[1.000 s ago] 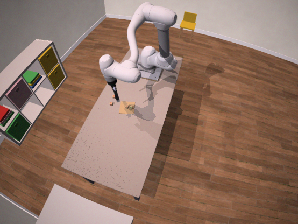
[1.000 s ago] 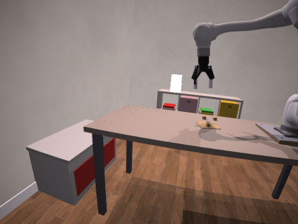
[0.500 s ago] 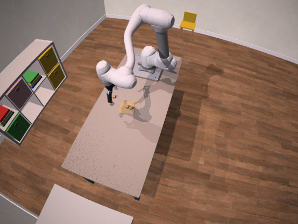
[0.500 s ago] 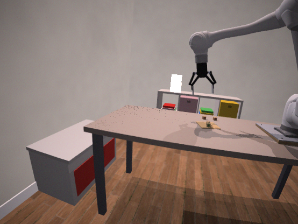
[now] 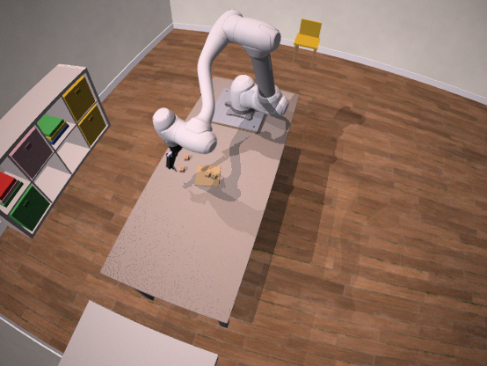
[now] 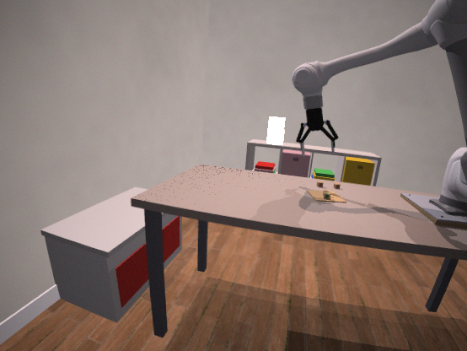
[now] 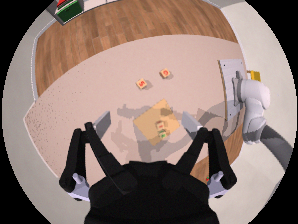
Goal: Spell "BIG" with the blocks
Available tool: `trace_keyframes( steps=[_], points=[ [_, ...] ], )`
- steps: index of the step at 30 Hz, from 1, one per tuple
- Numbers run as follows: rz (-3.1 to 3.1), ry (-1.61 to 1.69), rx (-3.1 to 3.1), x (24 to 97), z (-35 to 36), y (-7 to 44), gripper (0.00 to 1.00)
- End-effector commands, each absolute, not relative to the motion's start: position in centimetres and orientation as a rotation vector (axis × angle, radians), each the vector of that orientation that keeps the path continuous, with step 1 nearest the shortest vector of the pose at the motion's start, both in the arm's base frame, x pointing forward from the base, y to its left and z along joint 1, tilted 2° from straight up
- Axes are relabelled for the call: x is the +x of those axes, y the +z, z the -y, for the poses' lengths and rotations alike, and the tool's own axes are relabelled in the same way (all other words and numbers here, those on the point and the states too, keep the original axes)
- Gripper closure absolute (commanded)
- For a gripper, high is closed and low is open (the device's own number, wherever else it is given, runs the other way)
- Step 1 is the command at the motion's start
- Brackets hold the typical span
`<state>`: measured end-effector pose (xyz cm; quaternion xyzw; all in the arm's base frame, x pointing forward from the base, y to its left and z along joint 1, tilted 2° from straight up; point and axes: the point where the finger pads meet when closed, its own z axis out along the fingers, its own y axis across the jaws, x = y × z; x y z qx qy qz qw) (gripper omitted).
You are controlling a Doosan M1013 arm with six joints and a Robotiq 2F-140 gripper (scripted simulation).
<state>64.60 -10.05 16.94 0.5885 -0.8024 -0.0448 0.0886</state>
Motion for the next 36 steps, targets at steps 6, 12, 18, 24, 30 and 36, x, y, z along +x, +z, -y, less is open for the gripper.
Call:
trace_keyframes(
  steps=[6,12,18,24,30,36],
  points=[
    [2.598,-0.105,1.328,64.1,11.7,14.4,0.0],
    [2.686,-0.085,1.078,63.7,12.6,13.0,0.0],
    [2.762,-0.055,0.774,63.2,13.7,11.3,0.0],
    [2.805,-0.018,0.463,62.6,14.7,9.5,0.0],
    [2.815,0.005,0.286,62.3,15.3,8.6,0.0],
    [2.815,0.029,0.118,61.9,15.9,7.7,0.0]
  ],
)
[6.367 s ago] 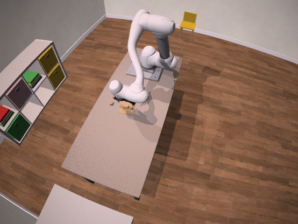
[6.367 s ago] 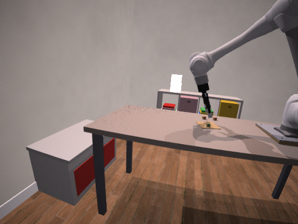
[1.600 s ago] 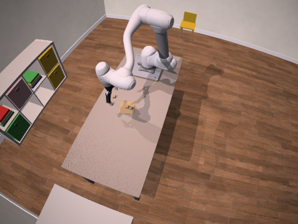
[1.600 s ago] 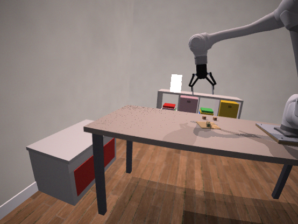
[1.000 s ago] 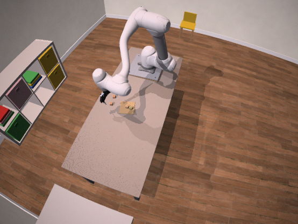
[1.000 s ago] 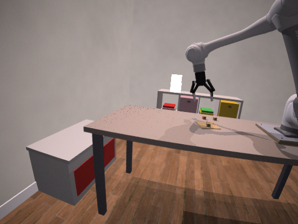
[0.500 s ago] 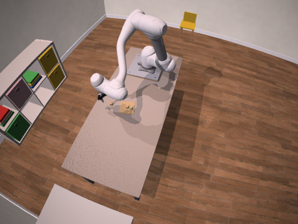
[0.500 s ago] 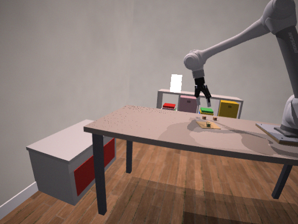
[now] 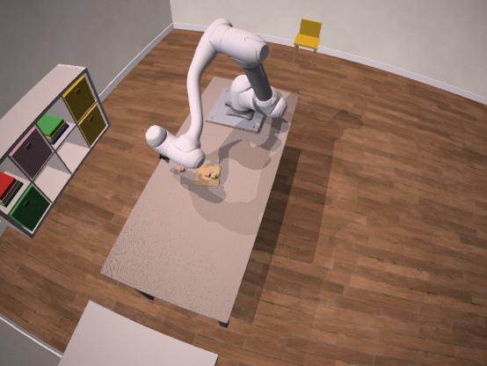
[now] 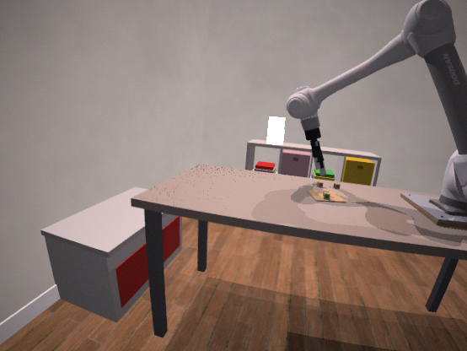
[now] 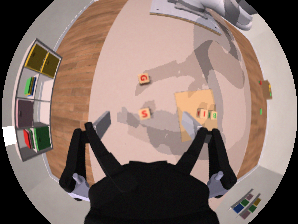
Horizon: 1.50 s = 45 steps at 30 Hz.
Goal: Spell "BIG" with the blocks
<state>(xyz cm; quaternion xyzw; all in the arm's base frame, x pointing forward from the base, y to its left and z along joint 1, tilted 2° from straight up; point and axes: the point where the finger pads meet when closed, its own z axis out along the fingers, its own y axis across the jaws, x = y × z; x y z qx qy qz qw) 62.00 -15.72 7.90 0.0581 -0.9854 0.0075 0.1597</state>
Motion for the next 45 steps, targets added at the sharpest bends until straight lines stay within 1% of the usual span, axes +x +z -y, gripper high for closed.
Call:
trace_keyframes(
  steps=[1,45],
  points=[
    [2.814,0.032,0.102,61.87,15.92,7.57,0.0],
    [2.813,0.039,0.057,61.77,16.07,7.32,0.0]
  ],
)
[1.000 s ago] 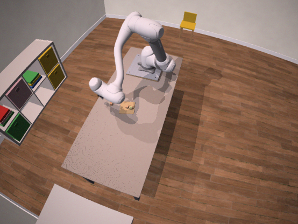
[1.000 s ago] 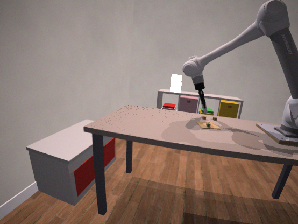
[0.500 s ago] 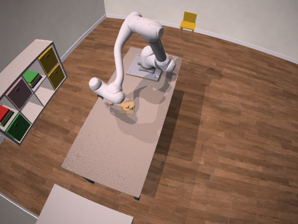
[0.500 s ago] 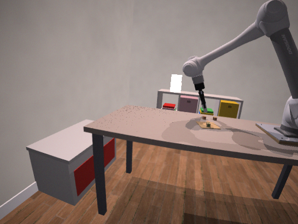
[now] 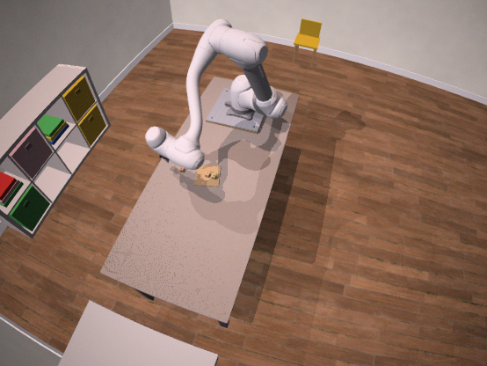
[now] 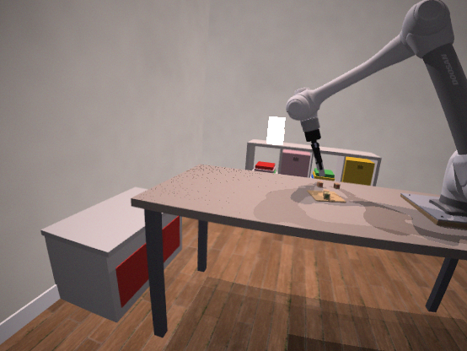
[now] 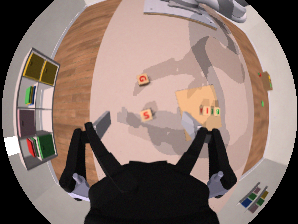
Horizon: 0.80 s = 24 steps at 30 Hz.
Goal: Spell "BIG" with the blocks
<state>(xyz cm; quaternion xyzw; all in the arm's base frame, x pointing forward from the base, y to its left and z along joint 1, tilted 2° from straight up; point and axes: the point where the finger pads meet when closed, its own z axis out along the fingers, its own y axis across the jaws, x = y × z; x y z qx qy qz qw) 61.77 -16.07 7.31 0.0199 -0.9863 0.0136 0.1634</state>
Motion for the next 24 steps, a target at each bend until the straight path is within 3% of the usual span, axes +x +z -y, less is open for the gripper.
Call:
trace_keyframes(
  steps=[1,11,19,24],
  points=[
    [2.813,0.039,0.057,61.8,16.1,7.3,0.0],
    [2.813,0.039,0.057,61.7,16.1,7.3,0.0],
    [2.815,0.039,0.057,53.6,17.3,7.1,0.0],
    [2.815,0.039,0.057,53.0,17.4,7.1,0.0]
  ],
)
